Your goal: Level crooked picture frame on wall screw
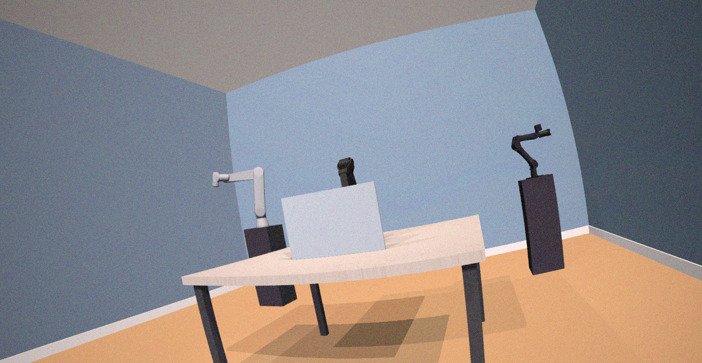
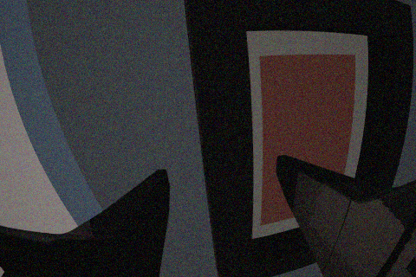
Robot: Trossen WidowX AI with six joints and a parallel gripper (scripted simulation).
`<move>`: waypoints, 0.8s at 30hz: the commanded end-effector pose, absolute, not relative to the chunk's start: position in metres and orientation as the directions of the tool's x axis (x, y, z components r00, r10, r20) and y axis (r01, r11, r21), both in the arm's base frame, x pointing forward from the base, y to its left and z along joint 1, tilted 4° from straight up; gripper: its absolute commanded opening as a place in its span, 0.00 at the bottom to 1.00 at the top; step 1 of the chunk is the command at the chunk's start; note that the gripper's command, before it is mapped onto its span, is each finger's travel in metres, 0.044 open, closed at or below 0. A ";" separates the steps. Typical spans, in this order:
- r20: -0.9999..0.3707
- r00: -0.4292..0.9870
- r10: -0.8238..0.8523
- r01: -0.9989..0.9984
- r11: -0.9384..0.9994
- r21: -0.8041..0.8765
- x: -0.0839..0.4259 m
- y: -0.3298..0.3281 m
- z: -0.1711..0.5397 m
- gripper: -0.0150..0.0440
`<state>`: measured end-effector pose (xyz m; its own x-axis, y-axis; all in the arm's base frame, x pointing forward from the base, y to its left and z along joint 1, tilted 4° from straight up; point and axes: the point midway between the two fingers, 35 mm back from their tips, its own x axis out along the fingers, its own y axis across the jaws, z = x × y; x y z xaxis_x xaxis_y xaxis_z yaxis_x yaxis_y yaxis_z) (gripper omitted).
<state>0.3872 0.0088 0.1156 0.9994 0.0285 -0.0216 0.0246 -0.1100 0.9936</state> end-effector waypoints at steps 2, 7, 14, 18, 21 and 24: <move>-0.025 0.999 0.029 0.028 -0.104 0.994 0.387 0.009 0.115 0.69; -0.025 0.999 0.029 0.028 -0.104 0.994 0.388 0.009 0.115 0.69; -0.025 0.999 0.029 0.028 -0.104 0.994 0.388 0.009 0.114 0.56; -0.025 0.999 0.029 0.028 -0.104 0.994 0.388 0.009 0.114 0.38; -0.025 0.999 0.029 0.028 -0.104 0.994 0.388 0.009 0.114 0.35; -0.025 0.999 0.029 0.028 -0.104 0.994 0.388 0.009 0.114 0.28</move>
